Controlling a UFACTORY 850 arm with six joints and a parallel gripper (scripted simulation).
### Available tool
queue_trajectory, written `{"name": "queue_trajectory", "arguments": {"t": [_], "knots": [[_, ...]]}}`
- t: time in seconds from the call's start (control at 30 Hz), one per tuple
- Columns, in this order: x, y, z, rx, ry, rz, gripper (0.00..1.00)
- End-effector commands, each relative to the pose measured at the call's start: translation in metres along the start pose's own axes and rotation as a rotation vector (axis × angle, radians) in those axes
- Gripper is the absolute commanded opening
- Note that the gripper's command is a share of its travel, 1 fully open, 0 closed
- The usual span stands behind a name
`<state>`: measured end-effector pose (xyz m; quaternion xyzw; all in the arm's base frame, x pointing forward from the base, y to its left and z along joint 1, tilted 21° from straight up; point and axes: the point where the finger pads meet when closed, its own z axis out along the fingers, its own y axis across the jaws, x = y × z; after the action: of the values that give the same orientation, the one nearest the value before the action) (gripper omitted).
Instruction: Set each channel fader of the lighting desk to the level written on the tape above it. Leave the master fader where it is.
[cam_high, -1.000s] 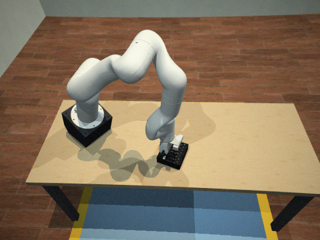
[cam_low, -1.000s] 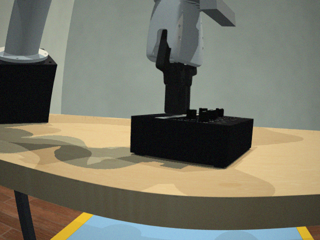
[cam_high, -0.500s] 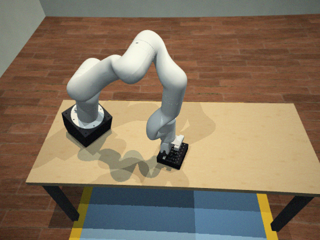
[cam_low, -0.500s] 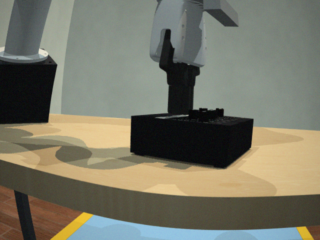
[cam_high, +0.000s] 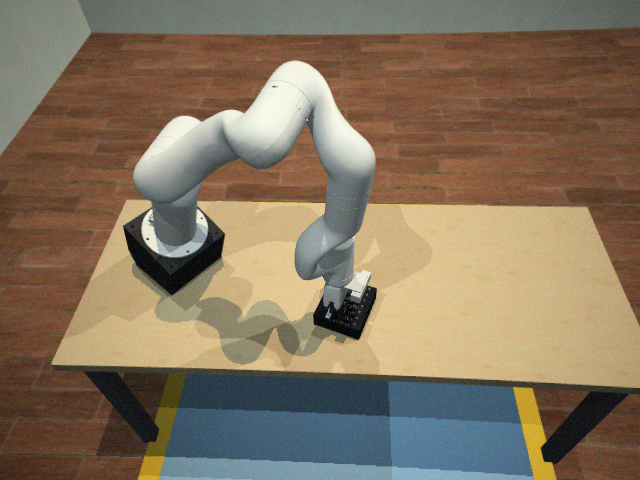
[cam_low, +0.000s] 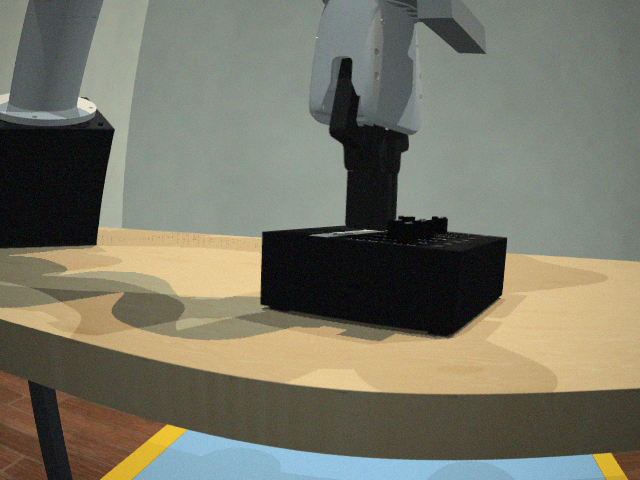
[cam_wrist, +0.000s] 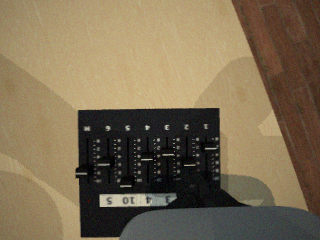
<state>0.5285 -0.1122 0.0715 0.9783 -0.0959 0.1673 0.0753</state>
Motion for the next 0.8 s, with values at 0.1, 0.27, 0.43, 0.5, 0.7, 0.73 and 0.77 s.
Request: {"name": "queue_trajectory", "arguments": {"t": [0.1, 0.27, 0.43, 0.5, 0.7, 0.73, 0.77], "knots": [[0.005, 0.000, 0.000, -0.001, 0.001, 0.000, 0.00], [0.008, 0.000, 0.000, 0.000, 0.001, 0.000, 0.00], [0.010, 0.000, 0.000, -0.001, 0.001, 0.000, 0.00], [0.011, 0.000, 0.000, -0.001, 0.001, 0.000, 0.00], [0.014, 0.000, 0.000, -0.001, 0.001, 0.000, 0.00], [0.014, 0.000, 0.000, -0.001, 0.001, 0.000, 0.00], [0.015, 0.000, 0.000, -0.001, 0.001, 0.000, 0.00]]}}
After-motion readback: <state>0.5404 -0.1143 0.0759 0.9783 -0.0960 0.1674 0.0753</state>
